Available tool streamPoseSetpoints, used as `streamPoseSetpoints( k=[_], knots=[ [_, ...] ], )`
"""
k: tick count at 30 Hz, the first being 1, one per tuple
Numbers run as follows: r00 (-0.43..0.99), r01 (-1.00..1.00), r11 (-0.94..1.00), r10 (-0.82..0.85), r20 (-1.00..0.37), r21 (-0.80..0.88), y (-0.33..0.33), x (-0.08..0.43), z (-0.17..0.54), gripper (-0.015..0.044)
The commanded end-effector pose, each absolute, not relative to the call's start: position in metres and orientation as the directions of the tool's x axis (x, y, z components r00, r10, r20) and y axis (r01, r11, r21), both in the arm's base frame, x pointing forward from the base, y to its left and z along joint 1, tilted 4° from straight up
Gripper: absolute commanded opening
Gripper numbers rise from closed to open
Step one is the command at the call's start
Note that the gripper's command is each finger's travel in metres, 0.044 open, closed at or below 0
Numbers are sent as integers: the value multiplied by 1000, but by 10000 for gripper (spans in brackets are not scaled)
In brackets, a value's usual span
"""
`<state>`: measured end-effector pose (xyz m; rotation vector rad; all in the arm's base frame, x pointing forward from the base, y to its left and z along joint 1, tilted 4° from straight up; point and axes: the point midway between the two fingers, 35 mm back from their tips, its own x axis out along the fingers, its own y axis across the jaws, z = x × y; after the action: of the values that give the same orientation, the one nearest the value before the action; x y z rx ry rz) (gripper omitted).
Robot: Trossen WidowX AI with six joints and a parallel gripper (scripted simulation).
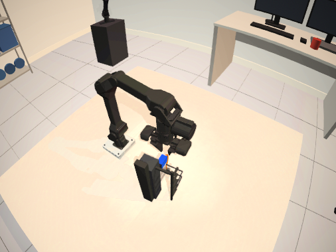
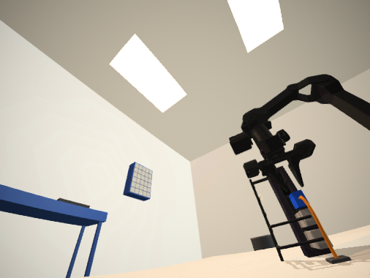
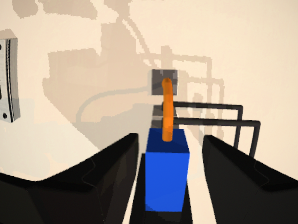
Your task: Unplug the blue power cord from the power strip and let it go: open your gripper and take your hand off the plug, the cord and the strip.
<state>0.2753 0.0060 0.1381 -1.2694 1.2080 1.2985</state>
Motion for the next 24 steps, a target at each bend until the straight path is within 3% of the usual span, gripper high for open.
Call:
streamPoseSetpoints(
  k=[1,24],
  knots=[
    [-40,-995,-95,-24,-999,43,-2,276,139,160],
    [-41,-995,-94,-25,-999,43,-16,275,127,160]
  ],
)
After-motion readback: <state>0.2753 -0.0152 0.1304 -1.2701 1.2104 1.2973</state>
